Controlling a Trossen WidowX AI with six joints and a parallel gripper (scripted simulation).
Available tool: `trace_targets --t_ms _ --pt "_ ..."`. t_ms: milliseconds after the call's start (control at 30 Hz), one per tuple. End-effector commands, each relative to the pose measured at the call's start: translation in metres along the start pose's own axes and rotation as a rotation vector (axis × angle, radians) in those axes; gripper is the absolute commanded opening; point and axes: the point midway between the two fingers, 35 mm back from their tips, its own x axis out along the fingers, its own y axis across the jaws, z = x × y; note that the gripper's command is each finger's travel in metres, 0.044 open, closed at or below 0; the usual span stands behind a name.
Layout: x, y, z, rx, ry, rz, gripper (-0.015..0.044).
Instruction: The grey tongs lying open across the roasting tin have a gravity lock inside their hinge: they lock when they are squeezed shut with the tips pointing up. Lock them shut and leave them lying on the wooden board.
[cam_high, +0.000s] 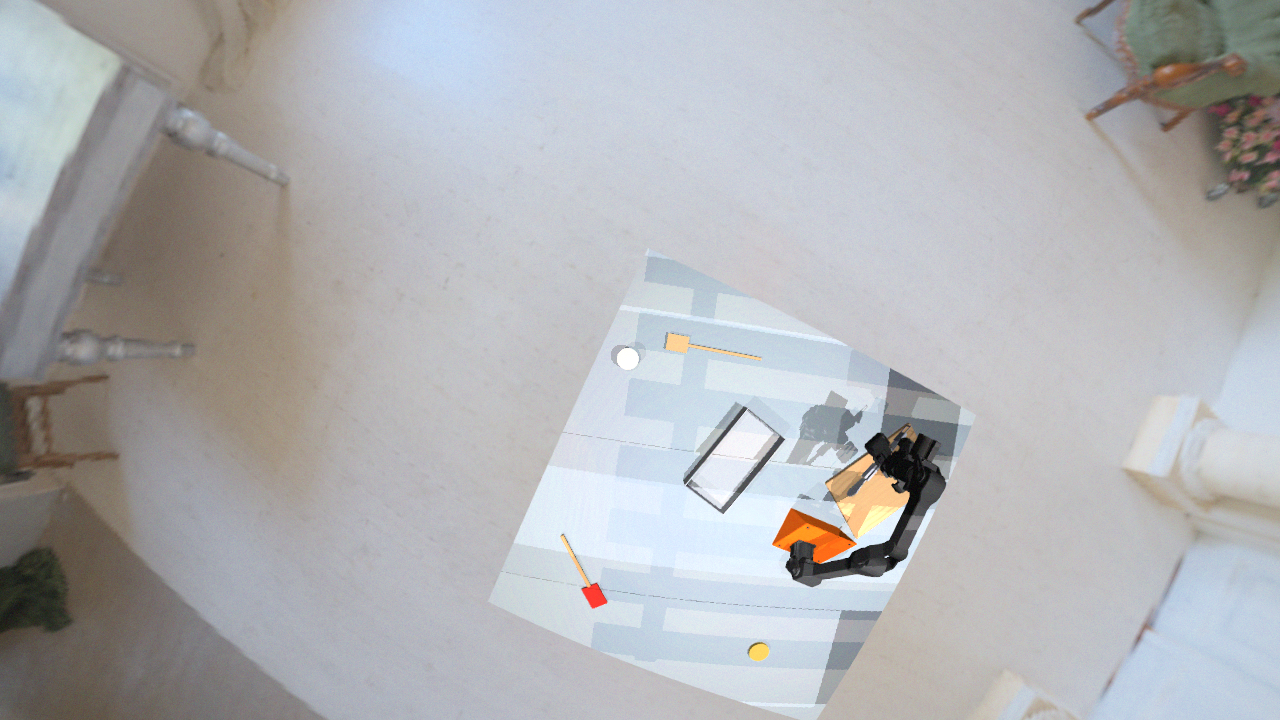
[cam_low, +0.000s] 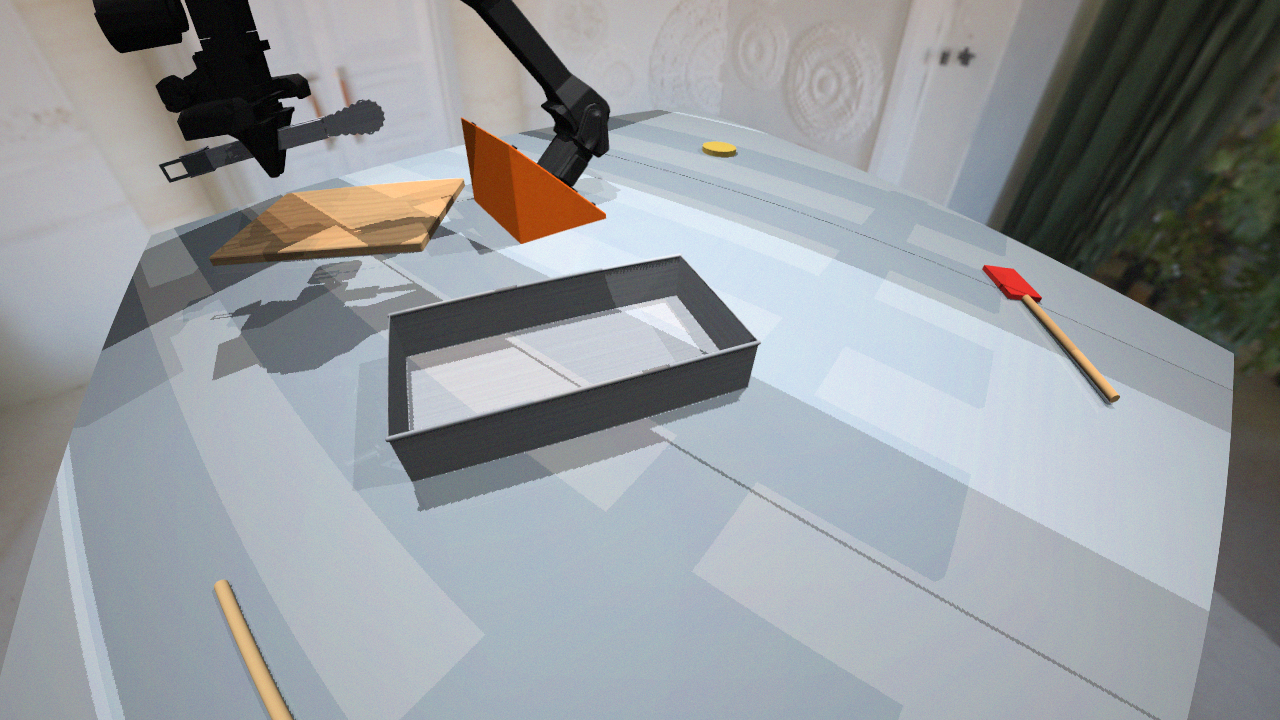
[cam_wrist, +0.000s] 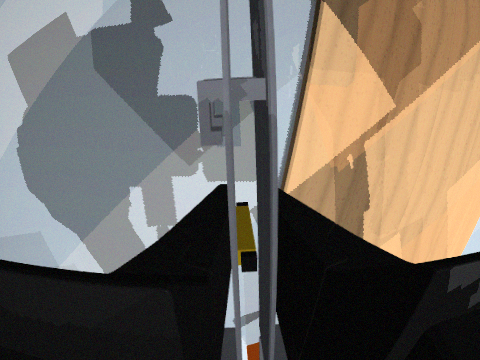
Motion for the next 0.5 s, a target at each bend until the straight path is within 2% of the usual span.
trace_targets --t_ms 0,467 --pt "-0.005 -0.009 0.002 0.145 -0.012 0.001 -0.0150" --pt "-0.004 -0.040 0.010 0.688 -0.012 0.000 -0.0150"
